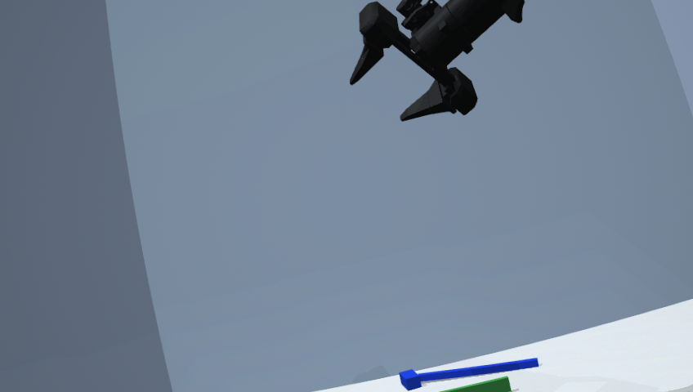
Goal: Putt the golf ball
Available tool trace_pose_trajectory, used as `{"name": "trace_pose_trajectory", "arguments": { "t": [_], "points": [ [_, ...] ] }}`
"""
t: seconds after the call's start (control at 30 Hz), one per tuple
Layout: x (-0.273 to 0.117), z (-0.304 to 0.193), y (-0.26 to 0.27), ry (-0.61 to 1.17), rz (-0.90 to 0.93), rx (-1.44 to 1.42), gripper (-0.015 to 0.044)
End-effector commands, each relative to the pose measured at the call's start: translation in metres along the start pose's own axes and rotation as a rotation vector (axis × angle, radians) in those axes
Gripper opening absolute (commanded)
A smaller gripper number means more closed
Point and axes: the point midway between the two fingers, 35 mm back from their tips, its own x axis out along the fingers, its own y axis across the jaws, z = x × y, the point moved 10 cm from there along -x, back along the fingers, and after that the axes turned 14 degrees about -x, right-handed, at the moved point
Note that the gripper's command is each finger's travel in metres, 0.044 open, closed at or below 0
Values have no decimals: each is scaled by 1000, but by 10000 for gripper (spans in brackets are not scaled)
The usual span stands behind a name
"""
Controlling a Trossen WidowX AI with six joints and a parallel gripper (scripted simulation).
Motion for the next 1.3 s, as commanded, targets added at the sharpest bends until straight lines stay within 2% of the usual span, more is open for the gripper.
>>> {"name": "trace_pose_trajectory", "arguments": {
  "t": [0.0,0.33,0.63,0.97,1.27],
  "points": [
    [20,-48,30,167,60,-304,440],
    [38,-142,74,432,268,-851,440],
    [33,-226,97,613,560,-1306,440],
    [6,-313,106,727,1004,-1745,440],
    [-31,-379,97,721,1517,-2041,440]
  ]
}}
